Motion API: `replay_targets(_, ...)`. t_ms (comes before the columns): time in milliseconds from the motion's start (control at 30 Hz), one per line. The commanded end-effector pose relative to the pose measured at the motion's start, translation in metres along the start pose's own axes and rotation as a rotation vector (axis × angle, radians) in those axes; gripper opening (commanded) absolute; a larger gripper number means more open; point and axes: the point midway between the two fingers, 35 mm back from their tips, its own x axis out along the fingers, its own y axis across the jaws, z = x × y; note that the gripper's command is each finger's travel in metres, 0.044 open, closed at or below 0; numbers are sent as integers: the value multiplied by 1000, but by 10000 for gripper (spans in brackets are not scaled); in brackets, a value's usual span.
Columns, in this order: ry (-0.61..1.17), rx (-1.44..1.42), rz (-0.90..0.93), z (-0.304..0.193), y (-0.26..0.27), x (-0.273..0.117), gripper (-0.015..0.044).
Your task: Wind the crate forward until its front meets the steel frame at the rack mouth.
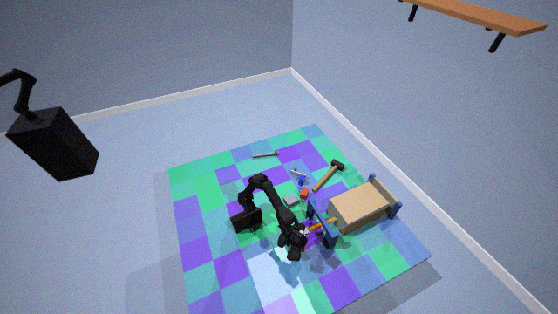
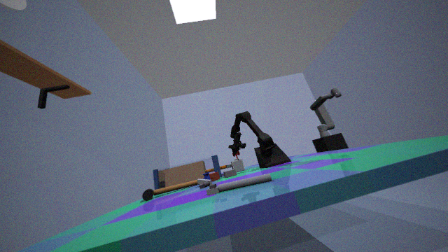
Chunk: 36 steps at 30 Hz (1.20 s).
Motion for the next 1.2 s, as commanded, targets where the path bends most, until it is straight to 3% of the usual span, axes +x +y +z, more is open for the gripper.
replay_targets(0, 2, -1, -12, -7, -5, 6, 0)
replay_targets(1167, 3, -2, -15, -34, -31, 19, 0)
